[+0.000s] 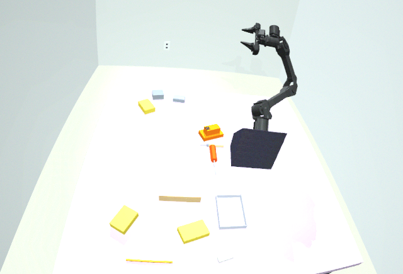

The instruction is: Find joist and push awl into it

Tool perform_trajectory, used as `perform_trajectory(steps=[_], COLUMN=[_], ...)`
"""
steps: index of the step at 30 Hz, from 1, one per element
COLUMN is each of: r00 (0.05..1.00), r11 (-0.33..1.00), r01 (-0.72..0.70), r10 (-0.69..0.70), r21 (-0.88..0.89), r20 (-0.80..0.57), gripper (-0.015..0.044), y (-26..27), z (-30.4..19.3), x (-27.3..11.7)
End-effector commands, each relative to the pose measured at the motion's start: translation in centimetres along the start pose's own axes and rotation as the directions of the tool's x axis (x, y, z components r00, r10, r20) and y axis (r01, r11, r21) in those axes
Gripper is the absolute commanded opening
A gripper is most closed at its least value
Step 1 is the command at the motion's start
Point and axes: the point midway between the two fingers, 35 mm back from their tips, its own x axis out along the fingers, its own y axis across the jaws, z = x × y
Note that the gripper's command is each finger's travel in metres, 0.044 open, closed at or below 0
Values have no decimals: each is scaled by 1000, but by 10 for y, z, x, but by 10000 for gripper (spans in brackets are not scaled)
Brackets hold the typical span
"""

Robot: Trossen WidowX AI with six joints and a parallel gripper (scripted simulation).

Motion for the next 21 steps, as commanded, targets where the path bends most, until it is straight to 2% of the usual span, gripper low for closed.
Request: perform_trajectory(steps=[1,2,10,16,21], r00=[1000,1000,953,859,746], r11=[1000,1000,980,940,892], r01=[-4,-15,-200,-335,-427], r10=[4,15,195,332,440], r21=[-1,-3,3,63,149], r20=[-4,-17,-231,-389,-500], gripper=[426,440,440,440,440], y=[1,4,73,148,220], z=[1,3,12,-17,-55], x=[2,8,103,158,181])
